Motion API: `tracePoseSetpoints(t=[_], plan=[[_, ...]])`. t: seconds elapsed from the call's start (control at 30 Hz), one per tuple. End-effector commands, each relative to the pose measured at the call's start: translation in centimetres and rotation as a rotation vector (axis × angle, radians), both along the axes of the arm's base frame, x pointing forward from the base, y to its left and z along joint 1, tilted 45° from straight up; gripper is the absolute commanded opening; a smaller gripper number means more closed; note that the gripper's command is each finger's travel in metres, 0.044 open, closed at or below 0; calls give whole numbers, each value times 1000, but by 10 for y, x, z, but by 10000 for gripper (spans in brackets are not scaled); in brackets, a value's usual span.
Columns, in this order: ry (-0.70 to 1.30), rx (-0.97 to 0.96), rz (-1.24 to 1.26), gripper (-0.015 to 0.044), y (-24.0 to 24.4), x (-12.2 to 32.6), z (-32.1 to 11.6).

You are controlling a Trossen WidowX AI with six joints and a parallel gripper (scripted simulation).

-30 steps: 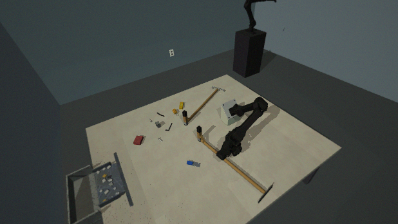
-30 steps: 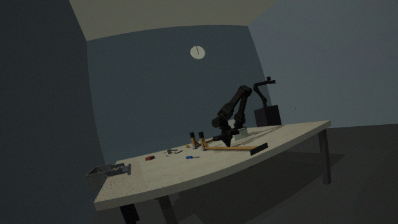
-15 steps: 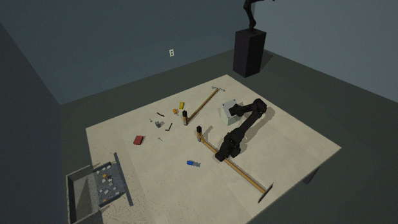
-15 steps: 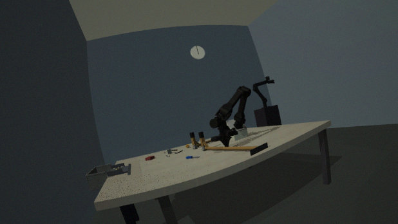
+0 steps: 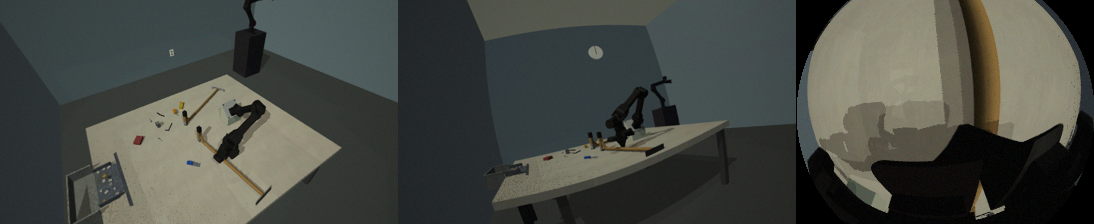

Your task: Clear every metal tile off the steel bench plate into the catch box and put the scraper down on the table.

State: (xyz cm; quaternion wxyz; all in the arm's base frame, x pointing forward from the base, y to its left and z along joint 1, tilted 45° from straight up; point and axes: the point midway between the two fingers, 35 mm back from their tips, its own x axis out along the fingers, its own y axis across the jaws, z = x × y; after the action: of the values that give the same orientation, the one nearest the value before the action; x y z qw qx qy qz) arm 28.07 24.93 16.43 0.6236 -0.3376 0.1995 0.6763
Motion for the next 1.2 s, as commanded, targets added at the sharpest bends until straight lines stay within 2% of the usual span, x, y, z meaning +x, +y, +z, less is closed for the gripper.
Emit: tracePoseSetpoints(t=[0.0, 1.17], plan=[[-1, 3, 5, 0, 2, 5, 0], [-2, 3, 5, 0, 6, 39, 5]])
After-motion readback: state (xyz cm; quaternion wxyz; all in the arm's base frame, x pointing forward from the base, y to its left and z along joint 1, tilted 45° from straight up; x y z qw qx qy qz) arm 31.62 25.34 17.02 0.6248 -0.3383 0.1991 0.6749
